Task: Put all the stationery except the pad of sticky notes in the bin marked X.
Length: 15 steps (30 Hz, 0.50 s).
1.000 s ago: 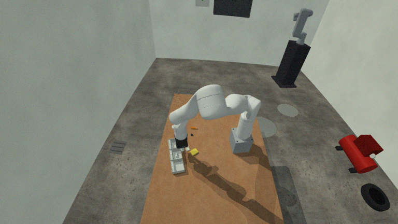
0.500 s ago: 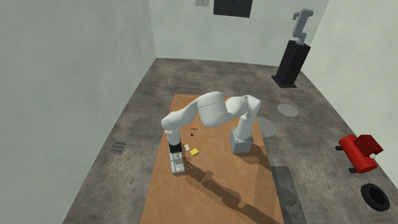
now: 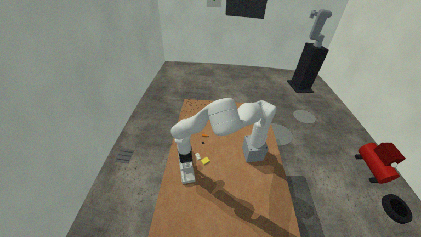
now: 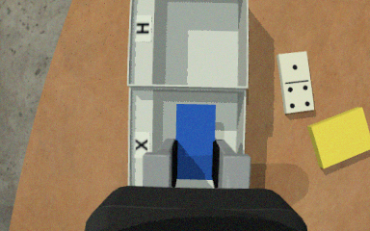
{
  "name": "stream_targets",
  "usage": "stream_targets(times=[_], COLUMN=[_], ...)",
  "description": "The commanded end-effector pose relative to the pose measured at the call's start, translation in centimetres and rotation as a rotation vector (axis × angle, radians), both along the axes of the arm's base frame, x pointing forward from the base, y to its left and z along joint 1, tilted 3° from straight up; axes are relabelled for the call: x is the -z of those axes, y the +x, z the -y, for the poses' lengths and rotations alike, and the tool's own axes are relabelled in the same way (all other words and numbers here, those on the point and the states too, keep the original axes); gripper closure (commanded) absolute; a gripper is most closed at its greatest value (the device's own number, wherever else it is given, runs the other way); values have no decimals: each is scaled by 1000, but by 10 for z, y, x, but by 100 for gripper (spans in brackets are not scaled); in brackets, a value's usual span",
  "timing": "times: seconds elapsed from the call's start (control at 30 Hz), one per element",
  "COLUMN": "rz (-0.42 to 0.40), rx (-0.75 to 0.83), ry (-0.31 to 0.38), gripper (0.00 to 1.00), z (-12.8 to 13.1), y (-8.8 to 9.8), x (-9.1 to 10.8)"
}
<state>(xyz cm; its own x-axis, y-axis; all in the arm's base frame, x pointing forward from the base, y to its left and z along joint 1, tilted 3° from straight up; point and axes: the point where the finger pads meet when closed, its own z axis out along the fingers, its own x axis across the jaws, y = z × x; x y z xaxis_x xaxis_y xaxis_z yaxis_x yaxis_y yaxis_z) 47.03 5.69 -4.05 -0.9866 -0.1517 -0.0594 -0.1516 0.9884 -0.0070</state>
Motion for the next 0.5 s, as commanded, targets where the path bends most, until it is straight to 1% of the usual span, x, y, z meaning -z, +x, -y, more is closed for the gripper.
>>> stream_targets(times=[0.0, 0.27, 0.33, 0.47], rz=[5, 5, 5, 5], rx=[-3, -3, -3, -3], ry=[-2, -2, -2, -2], gripper=[55, 55, 55, 55], z=[2, 2, 2, 2], y=[3, 4, 4, 5], x=[7, 23, 23, 31])
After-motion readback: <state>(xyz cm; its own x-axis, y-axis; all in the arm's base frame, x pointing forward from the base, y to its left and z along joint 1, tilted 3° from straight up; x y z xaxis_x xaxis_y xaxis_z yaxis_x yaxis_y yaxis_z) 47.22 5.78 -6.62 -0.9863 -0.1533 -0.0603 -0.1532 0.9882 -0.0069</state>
